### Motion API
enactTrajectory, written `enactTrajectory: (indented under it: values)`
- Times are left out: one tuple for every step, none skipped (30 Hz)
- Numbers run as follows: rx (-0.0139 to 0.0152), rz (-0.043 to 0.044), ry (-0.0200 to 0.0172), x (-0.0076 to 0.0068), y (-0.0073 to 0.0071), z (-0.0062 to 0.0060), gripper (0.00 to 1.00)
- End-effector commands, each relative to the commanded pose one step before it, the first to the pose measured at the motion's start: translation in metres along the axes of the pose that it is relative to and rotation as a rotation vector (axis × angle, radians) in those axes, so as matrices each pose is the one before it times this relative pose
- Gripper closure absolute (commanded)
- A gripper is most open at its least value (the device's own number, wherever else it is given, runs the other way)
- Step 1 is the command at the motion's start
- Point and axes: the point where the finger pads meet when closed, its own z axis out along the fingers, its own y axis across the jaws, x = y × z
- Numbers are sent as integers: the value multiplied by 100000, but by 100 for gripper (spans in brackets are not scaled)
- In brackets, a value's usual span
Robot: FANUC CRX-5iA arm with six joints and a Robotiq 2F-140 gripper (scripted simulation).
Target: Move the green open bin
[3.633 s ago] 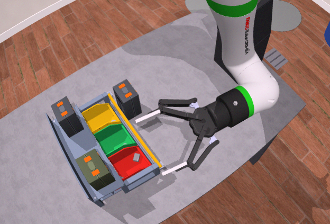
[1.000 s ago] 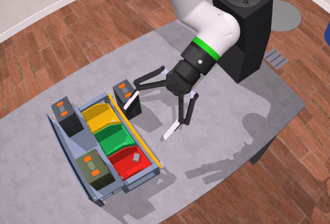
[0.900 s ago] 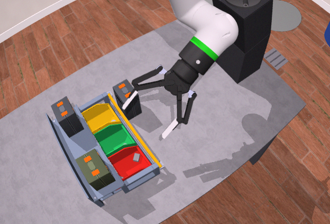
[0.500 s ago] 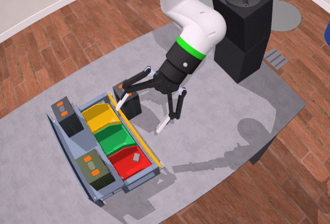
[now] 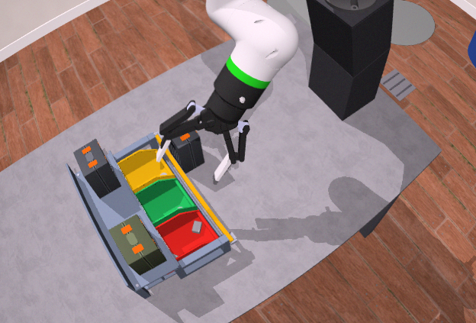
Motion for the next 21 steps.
enactTrajectory:
  values:
    - [7142,-432,8795,-44,20,88,0]
    - [0,0,0,0,0,0,0]
    - [0,0,0,0,0,0,0]
    - [-2229,-3020,-10153,-724,183,487,0]
    - [3910,-3342,-761,-723,186,562,0]
    - [3910,-3342,-761,-724,184,560,0]
    - [3910,-3342,-761,-726,182,559,0]
    - [3910,-3342,-761,-728,179,557,0]
    - [0,0,0,0,0,0,0]
    - [0,0,0,0,0,0,0]
    - [0,0,0,0,0,0,0]
    - [0,0,0,0,0,0,0]
    - [0,0,0,0,0,0,0]
    - [0,0,0,0,0,0,0]
    - [0,0,0,0,0,0,0]
    - [0,0,0,0,0,0,0]
    - [0,0,0,0,0,0,0]
    - [0,0,0,0,0,0,0]
    - [0,0,0,0,0,0,0]
    - [0,0,0,0,0,0,0]
    - [259,-3143,-8618,186,-51,-116,0]
